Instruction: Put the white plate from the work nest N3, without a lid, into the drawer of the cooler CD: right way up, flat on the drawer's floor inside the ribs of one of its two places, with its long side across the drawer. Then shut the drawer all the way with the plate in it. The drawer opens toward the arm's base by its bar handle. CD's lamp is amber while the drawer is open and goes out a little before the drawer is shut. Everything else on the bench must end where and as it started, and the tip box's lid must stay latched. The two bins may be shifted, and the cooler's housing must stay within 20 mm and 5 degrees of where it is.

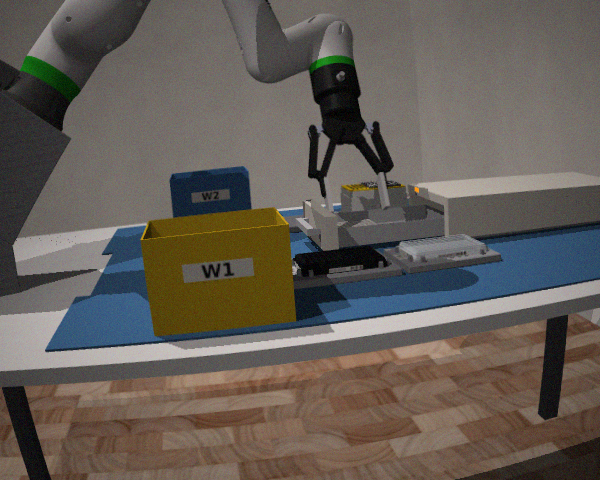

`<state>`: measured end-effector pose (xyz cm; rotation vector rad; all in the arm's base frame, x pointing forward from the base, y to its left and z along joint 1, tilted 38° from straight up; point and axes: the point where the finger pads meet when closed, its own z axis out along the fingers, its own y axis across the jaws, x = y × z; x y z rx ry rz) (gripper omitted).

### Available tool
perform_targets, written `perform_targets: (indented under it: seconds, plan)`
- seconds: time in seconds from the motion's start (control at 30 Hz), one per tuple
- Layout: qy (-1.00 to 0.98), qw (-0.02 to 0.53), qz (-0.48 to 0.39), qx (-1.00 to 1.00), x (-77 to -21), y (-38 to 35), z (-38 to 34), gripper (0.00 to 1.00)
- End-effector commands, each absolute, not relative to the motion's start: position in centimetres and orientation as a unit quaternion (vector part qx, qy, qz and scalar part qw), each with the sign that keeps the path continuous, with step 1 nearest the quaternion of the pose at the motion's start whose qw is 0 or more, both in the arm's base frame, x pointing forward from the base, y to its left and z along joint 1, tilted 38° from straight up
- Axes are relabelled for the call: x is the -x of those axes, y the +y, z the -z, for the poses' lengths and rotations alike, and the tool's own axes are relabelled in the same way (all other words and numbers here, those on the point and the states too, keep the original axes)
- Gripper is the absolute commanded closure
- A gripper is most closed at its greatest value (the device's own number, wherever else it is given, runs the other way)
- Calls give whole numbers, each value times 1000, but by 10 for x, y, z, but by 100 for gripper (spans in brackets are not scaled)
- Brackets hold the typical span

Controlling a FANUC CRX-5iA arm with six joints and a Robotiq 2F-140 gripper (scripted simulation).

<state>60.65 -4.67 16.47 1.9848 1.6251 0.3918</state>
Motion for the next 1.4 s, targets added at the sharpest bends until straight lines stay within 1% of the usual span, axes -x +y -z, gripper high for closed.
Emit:
perform_targets:
  seconds: [0.0, 1.37]
  plan:
    - [603, 270, -145, -736, -604, -48, -168, 34]
    - [603, 270, -145, -736, -575, -58, -207, 34]
